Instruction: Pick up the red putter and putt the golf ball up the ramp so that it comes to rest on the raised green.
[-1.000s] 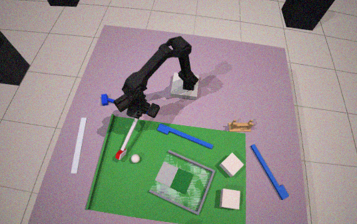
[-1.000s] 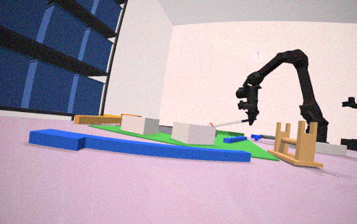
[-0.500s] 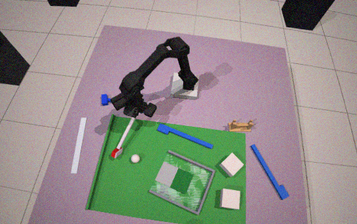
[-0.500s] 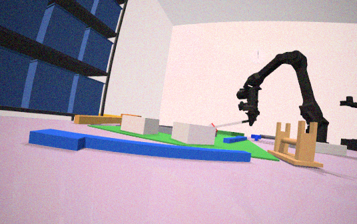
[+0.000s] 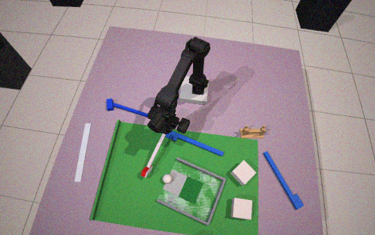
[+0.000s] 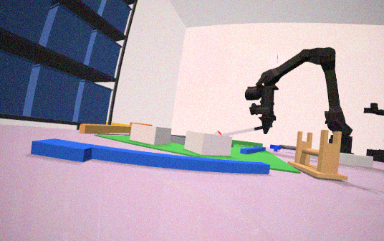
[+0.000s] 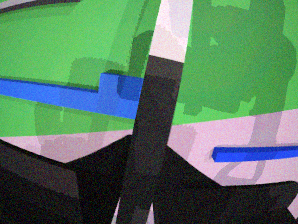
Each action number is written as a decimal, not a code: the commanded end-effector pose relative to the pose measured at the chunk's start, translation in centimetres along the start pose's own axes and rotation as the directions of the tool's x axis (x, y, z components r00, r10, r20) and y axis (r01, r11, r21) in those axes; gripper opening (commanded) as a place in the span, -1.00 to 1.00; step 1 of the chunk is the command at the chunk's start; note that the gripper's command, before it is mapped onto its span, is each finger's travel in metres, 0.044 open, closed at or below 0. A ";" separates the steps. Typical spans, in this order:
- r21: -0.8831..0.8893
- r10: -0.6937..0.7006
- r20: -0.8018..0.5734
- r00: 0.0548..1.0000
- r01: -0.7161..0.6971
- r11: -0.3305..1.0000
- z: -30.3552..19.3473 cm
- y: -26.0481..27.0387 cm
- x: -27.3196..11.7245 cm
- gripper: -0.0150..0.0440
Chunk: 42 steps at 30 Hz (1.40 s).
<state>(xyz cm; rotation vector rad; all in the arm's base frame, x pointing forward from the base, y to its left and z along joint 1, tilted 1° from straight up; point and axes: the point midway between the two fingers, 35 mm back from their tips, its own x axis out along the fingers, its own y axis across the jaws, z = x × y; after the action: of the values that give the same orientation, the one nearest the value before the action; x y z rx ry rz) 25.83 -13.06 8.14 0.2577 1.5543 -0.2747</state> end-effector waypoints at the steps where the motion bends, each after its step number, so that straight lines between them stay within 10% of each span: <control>1: 0.008 -0.004 0.018 1.000 0.004 1.000 0.2 0.1 -1.5 -0.49; 42: 0.004 -0.001 0.009 1.000 0.001 1.000 0.0 0.1 -5.0 -0.49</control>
<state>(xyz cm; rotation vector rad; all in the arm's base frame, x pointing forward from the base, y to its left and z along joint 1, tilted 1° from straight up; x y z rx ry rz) 25.83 -12.85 13.17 0.2592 1.5479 -0.2789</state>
